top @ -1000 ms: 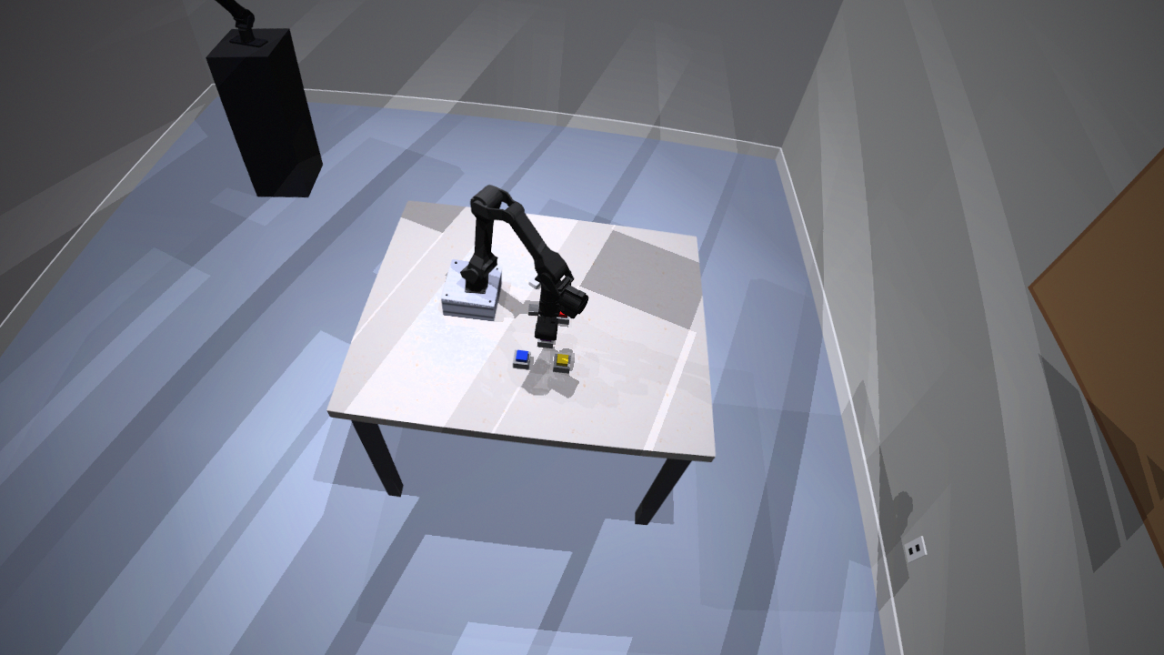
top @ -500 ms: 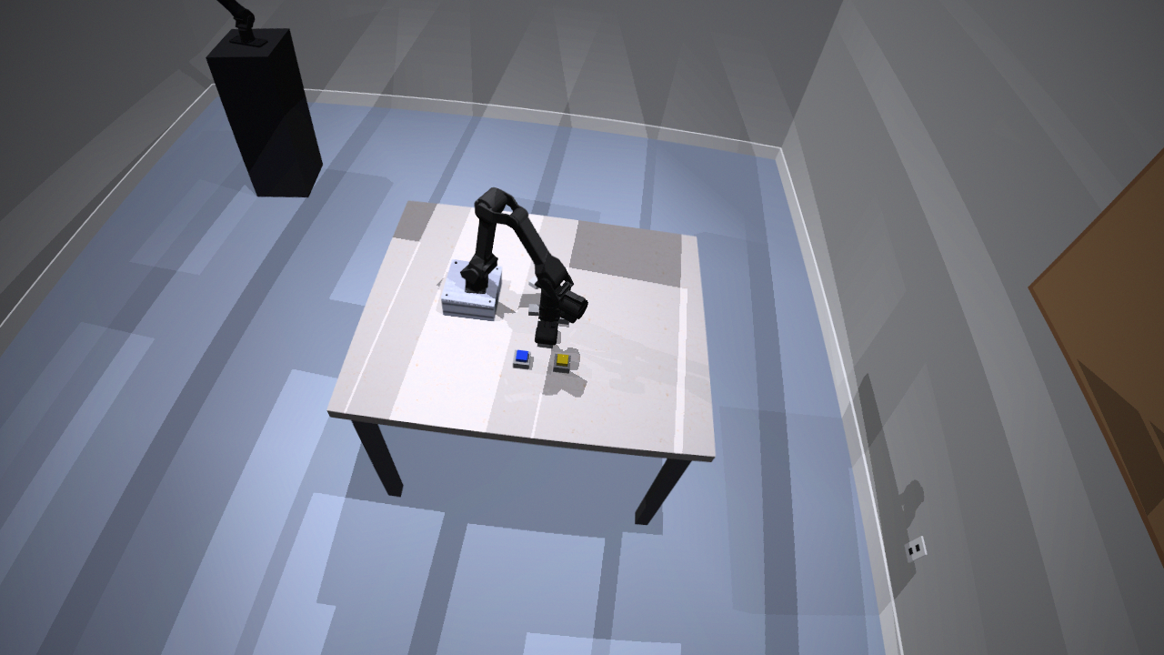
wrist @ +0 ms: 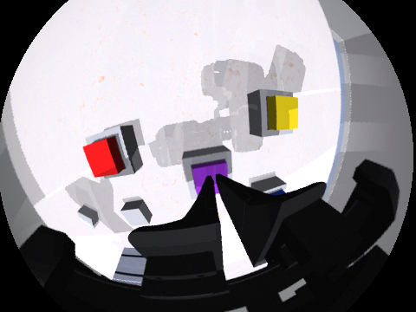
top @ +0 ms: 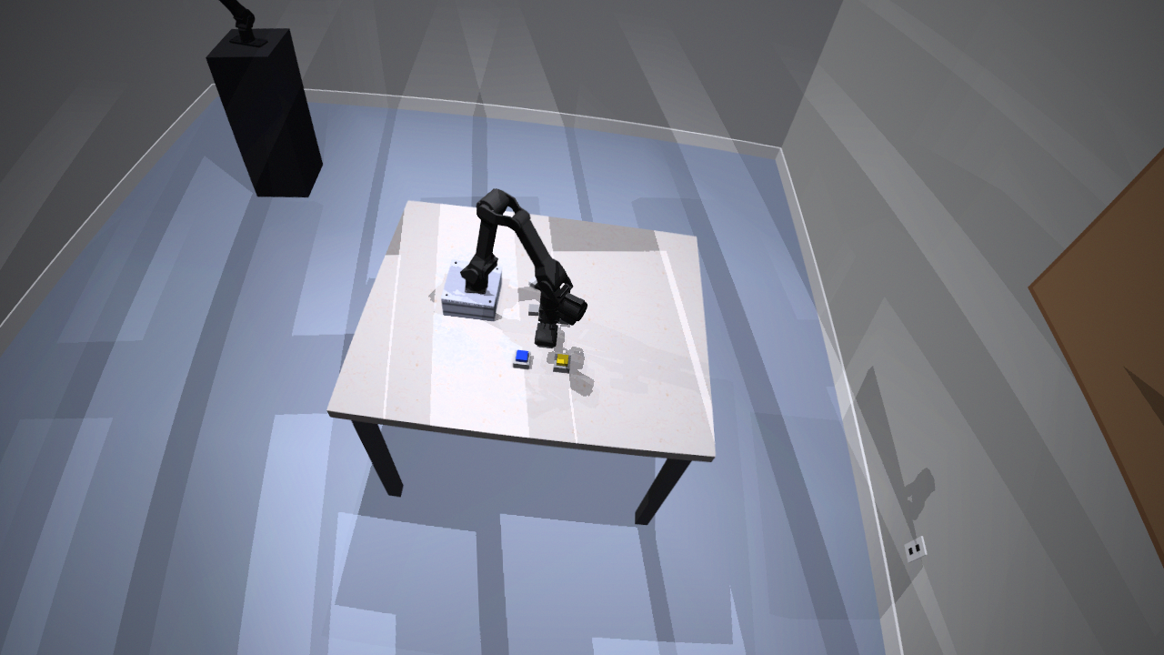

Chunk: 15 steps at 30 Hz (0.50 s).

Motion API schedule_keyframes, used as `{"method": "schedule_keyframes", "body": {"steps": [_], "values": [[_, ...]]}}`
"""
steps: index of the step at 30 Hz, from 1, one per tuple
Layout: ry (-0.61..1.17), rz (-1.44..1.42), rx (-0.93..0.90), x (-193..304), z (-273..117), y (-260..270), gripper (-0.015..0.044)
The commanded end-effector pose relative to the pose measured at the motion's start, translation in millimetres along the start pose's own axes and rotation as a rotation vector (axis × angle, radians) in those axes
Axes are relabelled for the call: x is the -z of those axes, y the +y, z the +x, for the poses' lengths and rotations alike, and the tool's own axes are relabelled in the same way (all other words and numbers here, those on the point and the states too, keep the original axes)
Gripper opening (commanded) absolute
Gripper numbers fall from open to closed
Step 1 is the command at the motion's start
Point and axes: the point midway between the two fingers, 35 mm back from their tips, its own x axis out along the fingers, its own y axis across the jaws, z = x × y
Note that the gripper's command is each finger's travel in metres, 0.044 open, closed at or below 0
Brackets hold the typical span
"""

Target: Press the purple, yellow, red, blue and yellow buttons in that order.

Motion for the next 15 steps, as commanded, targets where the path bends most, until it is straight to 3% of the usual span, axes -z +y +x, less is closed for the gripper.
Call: {"method": "schedule_keyframes", "body": {"steps": [1, 11, 15], "values": [[0.003, -0.004, -0.007, 1, 1, 1, 0.0020], [0.003, -0.004, -0.007, 1, 1, 1, 0.0020], [0.003, -0.003, -0.006, 1, -28, 1, 0.0020]]}}
